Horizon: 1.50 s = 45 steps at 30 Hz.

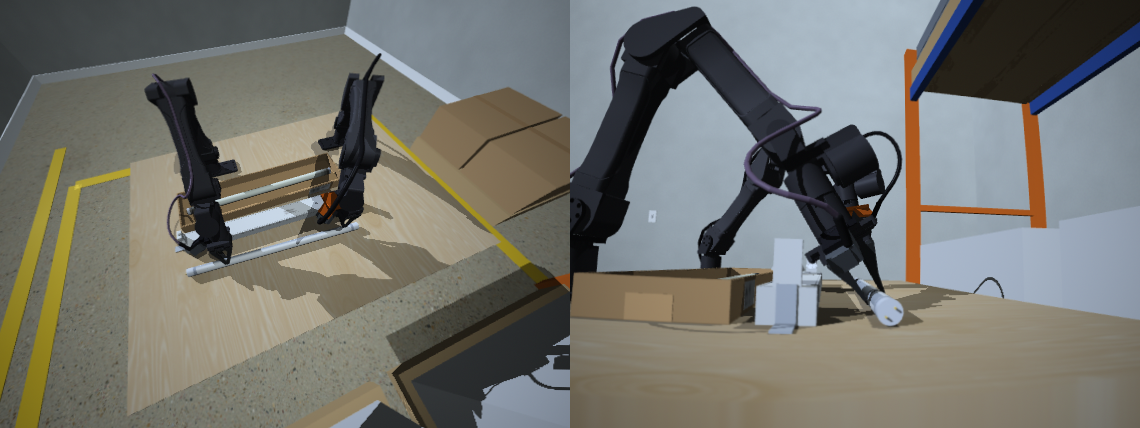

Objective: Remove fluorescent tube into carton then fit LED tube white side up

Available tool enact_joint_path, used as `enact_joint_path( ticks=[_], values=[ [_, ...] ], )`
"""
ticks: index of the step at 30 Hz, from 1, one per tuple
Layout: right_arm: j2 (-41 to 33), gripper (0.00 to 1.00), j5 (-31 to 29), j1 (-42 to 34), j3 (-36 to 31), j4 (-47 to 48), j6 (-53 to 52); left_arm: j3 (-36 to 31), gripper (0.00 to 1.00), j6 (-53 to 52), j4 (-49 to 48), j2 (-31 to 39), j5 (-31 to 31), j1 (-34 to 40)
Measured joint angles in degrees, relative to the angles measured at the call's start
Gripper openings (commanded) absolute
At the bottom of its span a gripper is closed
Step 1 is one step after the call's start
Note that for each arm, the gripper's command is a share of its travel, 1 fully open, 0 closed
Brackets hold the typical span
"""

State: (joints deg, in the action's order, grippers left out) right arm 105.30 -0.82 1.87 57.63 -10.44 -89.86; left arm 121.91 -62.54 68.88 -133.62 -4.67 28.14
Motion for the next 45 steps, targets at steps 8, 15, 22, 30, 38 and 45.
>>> enact_joint_path(
  ticks=[8,15,22,30,38,45],
  values=[
    [0.00,0.11,0.00,0.00,0.00,0.00,0.00,0.09,0.49,0.00,0.09,-0.26,0.09,0.20],
    [0.00,0.11,0.00,0.00,0.00,0.00,0.00,-0.15,0.49,-0.02,-0.28,-0.20,0.11,0.20],
    [0.00,0.11,0.00,0.00,0.00,0.00,0.00,-3.19,0.49,-0.24,-3.32,-1.53,0.13,0.00],
    [0.00,0.11,0.00,0.00,0.00,0.00,0.00,-4.72,0.49,-0.35,-6.45,-1.81,0.20,-0.02],
    [0.00,0.11,0.00,0.00,0.00,0.00,0.00,-6.34,0.49,-0.48,-8.63,-3.78,0.22,-0.17],
    [0.00,0.11,0.00,0.00,0.00,0.00,0.00,-5.55,0.49,-0.48,-8.61,-3.43,0.24,-0.17]
  ],
)
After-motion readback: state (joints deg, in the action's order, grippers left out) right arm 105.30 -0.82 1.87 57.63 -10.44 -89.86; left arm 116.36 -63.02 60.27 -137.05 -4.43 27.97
